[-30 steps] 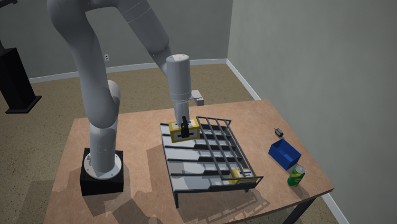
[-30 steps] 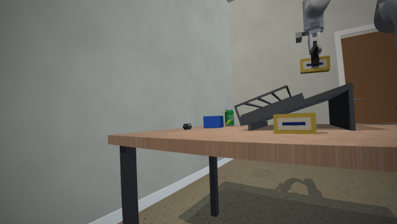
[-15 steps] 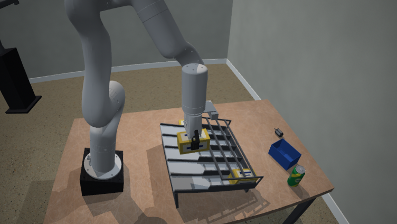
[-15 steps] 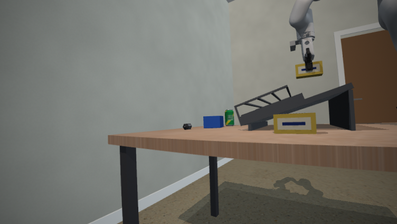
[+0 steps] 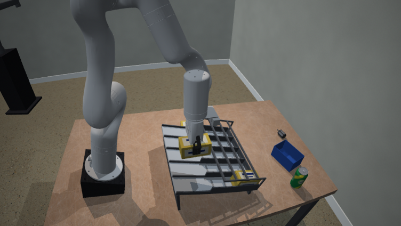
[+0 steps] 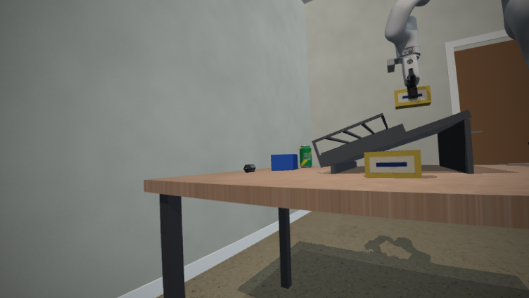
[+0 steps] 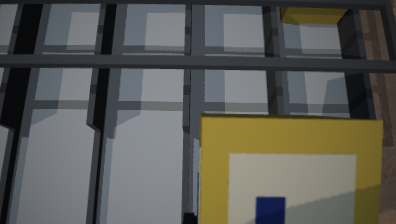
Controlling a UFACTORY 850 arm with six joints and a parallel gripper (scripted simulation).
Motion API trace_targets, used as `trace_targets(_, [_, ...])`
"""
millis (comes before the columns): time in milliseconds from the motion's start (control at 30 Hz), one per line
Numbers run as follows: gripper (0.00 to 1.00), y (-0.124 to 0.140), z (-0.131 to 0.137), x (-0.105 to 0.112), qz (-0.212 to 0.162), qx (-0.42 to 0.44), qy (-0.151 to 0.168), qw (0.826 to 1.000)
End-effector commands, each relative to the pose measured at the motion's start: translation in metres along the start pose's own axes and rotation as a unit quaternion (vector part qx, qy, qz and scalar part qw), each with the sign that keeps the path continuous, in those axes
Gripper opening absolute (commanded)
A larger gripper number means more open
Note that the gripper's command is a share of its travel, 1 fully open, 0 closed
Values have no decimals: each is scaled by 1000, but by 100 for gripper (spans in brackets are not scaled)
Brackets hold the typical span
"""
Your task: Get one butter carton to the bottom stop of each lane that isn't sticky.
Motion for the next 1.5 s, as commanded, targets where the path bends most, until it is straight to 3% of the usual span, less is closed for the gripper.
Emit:
trace_targets(0, [0, -1, 0, 0, 1, 0, 0, 1000])
trace_targets(200, [0, -1, 0, 0, 1, 0, 0, 1000])
trace_targets(233, [0, -1, 0, -29, 1, 0, 0, 1000])
trace_targets(767, [0, -1, 0, -29, 1, 0, 0, 1000])
trace_targets(800, [0, -7, -1, -39, -48, 1, -2, 999])
trace_targets(1333, [0, -7, -1, -39, -48, 1, -2, 999])
trace_targets(1367, [0, -13, 0, -40, -98, 2, 1, 995])
trace_targets(1467, [0, -13, 0, -40, -98, 2, 1, 995])
Point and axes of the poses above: the point where the finger pads meet when closed, its own x axis back along the fingers, its own z axis across the jaws, y = z × x, the point moved 6 cm from there along x, back along the fingers, and after that the axes turned 4 degrees about -x, right-handed, at the moved point
